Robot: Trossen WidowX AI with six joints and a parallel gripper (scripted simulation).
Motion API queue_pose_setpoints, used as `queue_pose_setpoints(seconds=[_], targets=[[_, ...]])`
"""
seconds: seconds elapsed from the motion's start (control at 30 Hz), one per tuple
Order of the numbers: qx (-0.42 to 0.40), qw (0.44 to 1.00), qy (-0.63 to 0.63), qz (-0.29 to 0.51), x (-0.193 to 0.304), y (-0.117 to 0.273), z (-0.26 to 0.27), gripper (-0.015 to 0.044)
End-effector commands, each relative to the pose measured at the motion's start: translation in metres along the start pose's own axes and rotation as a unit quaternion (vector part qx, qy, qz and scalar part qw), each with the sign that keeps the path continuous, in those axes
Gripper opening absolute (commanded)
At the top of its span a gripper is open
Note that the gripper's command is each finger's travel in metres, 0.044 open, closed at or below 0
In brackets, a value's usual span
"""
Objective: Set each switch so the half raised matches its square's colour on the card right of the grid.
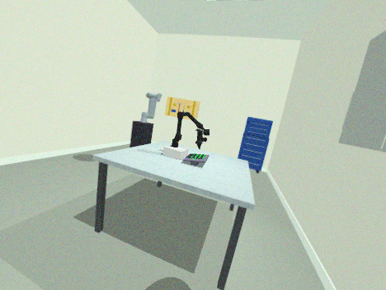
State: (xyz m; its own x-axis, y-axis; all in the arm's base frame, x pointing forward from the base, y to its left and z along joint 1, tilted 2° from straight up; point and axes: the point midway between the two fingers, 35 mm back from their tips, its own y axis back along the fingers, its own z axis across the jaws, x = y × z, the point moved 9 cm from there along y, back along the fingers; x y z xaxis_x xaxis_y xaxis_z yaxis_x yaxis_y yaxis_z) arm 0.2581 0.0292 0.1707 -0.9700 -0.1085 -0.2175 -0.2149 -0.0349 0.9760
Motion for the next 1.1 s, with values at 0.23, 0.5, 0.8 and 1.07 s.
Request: queue_pose_setpoints(seconds=[0.23, 0.5, 0.8, 1.07], targets=[[0.001, 1.0, -0.001, 0.015, 0.016, -0.03, 0.0, 0.0], [0.001, 1.0, -0.001, 0.016, 0.016, -0.041, 0.0, 0.0], [0.001, 1.0, -0.001, 0.016, 0.016, -0.049, 0.0, 0.0], [0.001, 1.0, -0.001, 0.016, 0.016, -0.056, 0.0, 0.0]])
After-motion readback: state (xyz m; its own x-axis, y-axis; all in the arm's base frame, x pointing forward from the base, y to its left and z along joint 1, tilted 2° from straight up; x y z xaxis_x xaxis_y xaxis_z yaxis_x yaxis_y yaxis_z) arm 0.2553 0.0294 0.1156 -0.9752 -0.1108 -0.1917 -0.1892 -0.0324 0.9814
